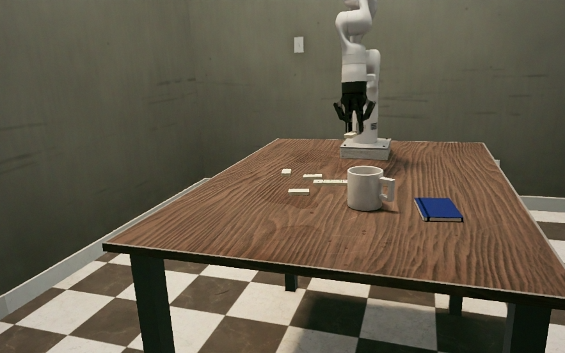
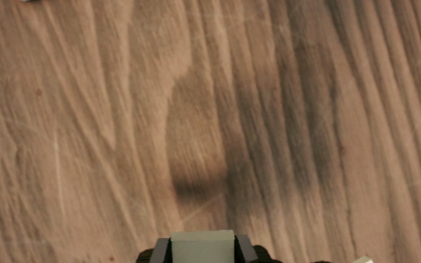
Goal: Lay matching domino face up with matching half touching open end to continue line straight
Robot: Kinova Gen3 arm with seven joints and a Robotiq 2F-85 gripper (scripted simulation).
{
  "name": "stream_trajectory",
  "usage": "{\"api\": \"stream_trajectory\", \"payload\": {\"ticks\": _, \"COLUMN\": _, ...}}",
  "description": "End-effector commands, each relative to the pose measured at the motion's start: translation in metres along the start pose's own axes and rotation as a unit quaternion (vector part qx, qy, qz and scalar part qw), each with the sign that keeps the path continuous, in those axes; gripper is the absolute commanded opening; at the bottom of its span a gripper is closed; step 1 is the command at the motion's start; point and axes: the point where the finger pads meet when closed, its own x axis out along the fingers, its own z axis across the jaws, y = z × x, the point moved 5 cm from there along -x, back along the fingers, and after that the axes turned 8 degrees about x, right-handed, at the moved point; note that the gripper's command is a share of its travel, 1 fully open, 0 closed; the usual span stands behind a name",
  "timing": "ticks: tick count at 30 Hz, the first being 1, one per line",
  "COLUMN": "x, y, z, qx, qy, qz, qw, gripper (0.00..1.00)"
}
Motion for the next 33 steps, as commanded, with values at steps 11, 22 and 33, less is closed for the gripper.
{"api": "stream_trajectory", "payload": {"ticks": 11, "x": 0.001, "y": -0.01, "z": -0.01, "qx": 0.117, "qy": -0.08, "qz": 0.088, "qw": 0.986, "gripper": 0.32}}
{"api": "stream_trajectory", "payload": {"ticks": 22, "x": 0.007, "y": -0.023, "z": -0.029, "qx": 0.323, "qy": -0.202, "qz": 0.23, "qw": 0.896, "gripper": 0.32}}
{"api": "stream_trajectory", "payload": {"ticks": 33, "x": 0.019, "y": -0.024, "z": -0.048, "qx": 0.496, "qy": -0.312, "qz": 0.353, "qw": 0.729, "gripper": 0.32}}
